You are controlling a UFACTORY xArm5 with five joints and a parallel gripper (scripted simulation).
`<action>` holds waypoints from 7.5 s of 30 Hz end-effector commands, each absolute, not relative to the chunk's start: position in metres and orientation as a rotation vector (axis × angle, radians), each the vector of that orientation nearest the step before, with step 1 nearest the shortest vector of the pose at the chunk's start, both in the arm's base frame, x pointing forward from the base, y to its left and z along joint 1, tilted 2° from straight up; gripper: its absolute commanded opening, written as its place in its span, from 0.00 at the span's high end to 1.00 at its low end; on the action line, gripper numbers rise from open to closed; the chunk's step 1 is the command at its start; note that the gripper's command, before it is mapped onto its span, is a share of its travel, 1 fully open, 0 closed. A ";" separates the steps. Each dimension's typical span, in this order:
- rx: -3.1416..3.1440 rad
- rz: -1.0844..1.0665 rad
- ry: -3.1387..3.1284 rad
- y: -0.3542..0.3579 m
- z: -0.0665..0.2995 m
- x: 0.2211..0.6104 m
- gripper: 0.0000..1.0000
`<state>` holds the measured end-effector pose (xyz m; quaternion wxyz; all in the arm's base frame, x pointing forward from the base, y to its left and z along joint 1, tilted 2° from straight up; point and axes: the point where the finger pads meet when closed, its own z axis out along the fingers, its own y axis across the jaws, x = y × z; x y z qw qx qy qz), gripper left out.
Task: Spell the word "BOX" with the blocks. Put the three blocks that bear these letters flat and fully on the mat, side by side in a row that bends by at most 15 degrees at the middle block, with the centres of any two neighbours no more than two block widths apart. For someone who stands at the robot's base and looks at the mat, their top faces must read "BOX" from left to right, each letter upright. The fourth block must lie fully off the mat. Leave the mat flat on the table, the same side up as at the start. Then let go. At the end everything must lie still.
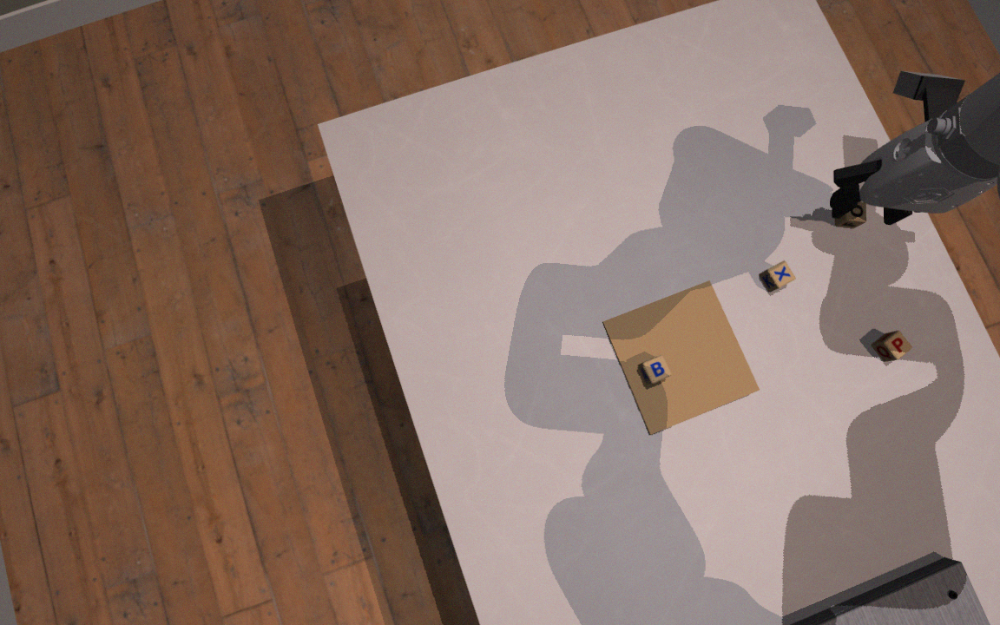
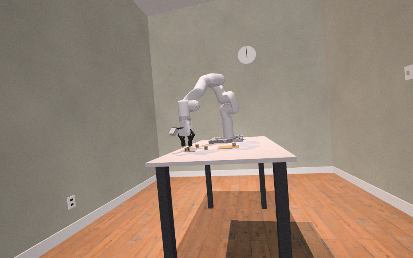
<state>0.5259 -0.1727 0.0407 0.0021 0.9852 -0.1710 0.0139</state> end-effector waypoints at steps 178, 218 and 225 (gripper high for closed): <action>2.947 0.051 -1.108 -0.068 0.118 0.500 0.79; 2.443 0.034 -2.016 0.076 0.113 0.406 0.79; 2.441 0.034 -2.018 0.076 0.113 0.406 0.79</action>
